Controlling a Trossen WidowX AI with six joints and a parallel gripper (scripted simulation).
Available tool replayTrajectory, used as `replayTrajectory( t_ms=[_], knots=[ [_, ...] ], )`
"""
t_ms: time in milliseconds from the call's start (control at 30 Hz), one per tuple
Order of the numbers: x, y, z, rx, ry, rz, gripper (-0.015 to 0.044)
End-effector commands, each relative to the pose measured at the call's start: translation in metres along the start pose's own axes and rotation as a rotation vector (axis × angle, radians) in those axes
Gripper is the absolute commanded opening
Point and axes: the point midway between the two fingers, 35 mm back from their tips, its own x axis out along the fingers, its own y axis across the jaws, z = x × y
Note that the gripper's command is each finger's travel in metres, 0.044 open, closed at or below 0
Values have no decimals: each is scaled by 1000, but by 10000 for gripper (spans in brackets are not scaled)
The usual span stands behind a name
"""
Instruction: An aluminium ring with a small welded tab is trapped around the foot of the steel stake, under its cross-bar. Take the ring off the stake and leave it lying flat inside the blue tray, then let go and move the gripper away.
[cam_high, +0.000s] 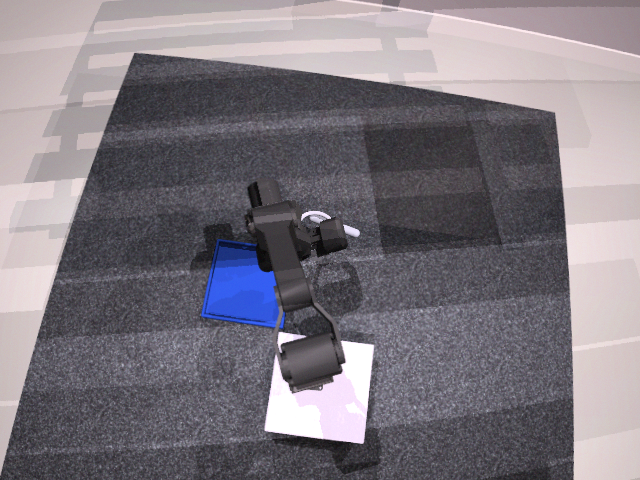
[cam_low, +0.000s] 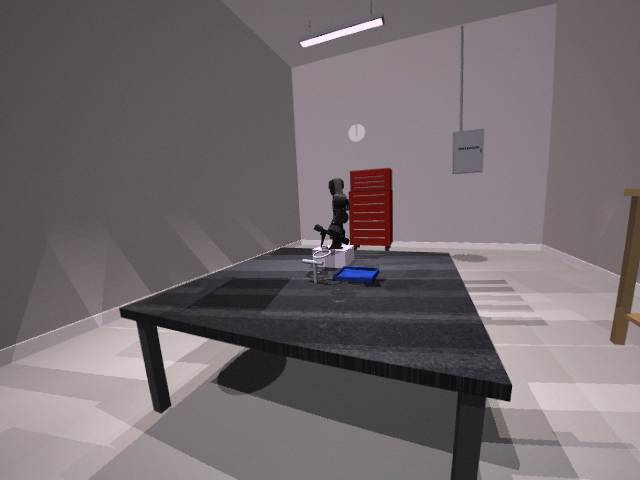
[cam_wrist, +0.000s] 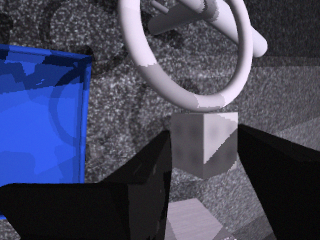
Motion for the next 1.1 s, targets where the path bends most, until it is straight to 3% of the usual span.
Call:
replayTrajectory(
  t_ms=[0,567,767,967,1067],
  knots=[
    [-5,1,2,53,5,-48,0],
    [-20,12,6,190,-10,-187,0],
    [-22,97,1,191,-9,-156,0],
    [-20,183,-37,204,-9,-182,0],
    [-19,202,-51,210,-13,-197,0]
  ],
)
